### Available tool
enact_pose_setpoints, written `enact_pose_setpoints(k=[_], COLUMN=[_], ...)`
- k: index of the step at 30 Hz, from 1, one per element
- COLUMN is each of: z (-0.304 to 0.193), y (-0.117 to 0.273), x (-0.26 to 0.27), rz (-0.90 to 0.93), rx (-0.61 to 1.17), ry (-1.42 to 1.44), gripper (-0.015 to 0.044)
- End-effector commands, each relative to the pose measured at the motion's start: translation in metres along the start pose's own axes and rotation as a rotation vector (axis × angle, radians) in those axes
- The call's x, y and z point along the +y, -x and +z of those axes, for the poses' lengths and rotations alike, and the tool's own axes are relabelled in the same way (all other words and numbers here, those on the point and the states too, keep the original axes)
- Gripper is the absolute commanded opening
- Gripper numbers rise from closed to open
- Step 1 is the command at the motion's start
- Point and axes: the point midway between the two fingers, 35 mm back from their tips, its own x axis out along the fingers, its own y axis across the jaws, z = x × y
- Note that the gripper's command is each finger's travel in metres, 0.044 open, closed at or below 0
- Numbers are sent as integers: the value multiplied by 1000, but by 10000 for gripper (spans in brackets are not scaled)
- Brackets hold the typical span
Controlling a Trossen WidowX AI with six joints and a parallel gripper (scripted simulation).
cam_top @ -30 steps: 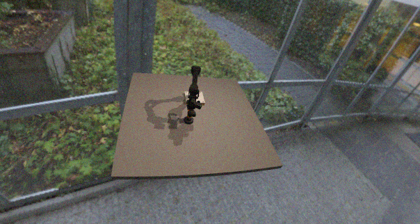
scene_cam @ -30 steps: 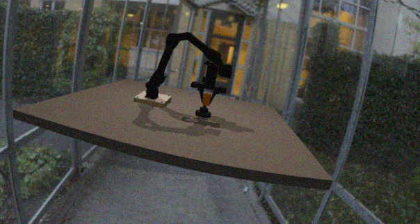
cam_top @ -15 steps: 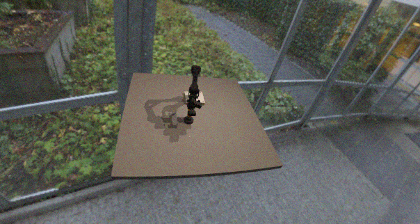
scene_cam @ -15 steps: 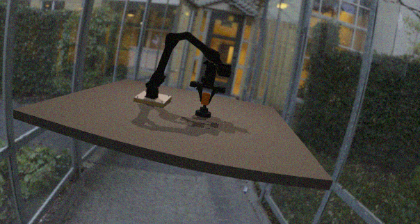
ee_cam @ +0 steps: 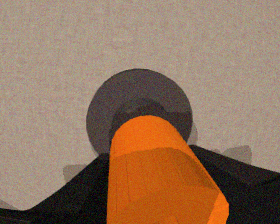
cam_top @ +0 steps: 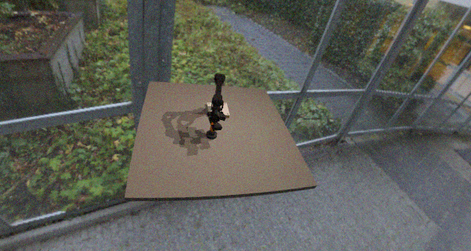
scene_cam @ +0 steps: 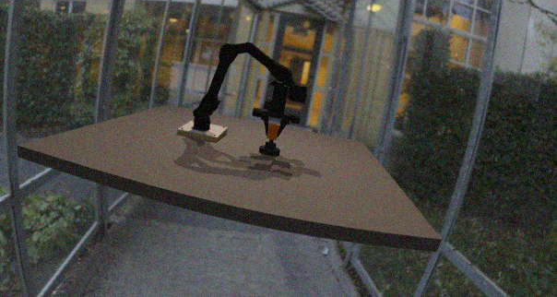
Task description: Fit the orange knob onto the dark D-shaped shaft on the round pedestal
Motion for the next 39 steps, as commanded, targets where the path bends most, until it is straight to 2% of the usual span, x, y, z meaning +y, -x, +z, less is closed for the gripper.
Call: enact_pose_setpoints(k=[1, 33, 39], z=[-2, 1, 1], y=[3, 4, 3], x=[-3, 2, 2], rz=[-5, -4, -4], rx=[3, 3, 3], ry=[7, 7, 176], gripper=[0, 0, 0])
